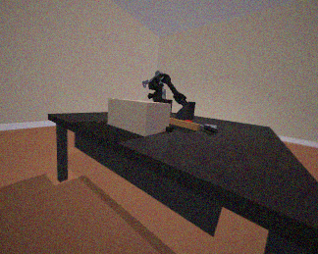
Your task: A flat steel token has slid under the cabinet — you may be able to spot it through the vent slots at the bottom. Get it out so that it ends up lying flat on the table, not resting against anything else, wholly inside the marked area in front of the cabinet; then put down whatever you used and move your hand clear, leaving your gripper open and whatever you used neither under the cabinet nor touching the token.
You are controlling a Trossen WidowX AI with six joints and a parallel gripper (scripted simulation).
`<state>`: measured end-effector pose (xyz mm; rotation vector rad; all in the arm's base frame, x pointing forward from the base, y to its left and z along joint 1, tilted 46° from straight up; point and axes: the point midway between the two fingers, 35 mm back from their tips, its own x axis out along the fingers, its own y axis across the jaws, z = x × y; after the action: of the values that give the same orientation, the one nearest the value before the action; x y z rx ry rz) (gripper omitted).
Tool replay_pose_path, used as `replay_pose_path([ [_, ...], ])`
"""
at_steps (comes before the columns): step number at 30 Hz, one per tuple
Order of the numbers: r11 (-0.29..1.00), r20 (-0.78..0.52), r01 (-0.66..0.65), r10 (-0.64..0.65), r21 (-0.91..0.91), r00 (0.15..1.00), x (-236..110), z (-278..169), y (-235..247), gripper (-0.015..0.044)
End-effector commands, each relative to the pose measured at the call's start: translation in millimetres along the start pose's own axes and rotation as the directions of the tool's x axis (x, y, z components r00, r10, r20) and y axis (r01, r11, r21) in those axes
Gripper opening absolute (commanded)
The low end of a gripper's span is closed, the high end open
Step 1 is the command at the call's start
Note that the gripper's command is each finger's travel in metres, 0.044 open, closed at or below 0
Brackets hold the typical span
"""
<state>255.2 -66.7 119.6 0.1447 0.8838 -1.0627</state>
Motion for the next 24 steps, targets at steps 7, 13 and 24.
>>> replay_pose_path([
  [7, 0.996, 0.002, 0.005, -0.005, -0.086, 1.000, 0.3, 0.2, -0.2, 0.0270],
  [13, 0.991, 0.002, 0.005, -0.005, -0.133, 1.000, 0.3, 0.1, -0.2, 0.0270],
  [24, 0.976, 0.002, 0.005, -0.005, -0.218, 1.000, 0.3, 0.1, -0.1, 0.0270],
])
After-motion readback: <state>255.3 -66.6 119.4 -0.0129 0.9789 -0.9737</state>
